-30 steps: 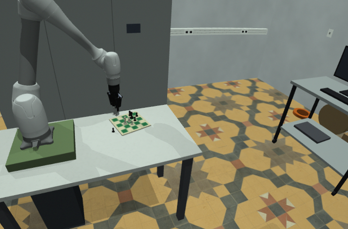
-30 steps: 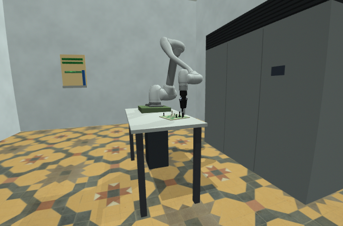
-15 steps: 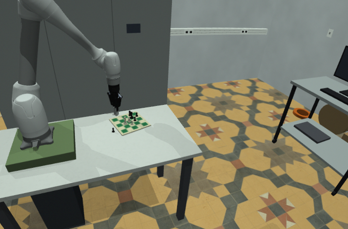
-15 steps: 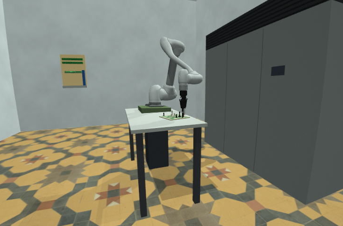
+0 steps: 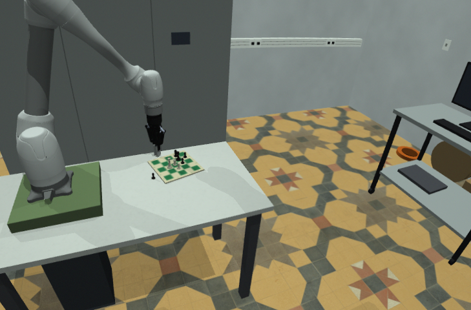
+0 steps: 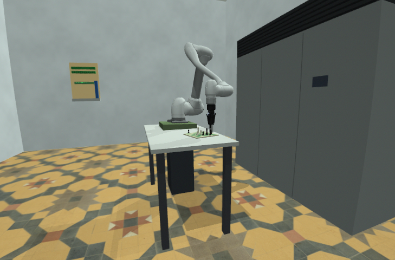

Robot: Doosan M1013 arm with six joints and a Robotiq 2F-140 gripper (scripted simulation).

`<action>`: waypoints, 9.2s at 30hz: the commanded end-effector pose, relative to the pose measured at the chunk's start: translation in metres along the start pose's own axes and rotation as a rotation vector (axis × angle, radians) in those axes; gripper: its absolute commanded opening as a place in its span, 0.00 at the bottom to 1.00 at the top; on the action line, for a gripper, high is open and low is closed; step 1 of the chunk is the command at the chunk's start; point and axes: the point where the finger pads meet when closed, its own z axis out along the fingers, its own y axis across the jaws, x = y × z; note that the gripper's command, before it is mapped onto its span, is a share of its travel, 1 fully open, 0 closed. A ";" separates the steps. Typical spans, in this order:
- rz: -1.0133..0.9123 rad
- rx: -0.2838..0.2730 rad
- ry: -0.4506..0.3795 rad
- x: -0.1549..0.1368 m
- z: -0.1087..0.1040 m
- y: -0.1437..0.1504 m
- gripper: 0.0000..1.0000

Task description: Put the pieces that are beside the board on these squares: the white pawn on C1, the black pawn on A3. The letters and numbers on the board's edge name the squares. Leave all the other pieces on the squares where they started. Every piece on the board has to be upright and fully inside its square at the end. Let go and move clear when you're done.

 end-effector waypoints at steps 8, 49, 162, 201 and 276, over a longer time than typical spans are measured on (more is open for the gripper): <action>0.000 0.000 0.000 0.000 0.000 0.000 0.00; 0.265 0.000 0.000 0.058 -0.105 -0.081 0.00; 0.388 0.000 0.000 0.088 -0.007 -0.114 0.00; 0.388 0.000 0.000 0.088 -0.007 -0.114 0.00; 0.388 0.000 0.000 0.088 -0.097 -0.114 1.00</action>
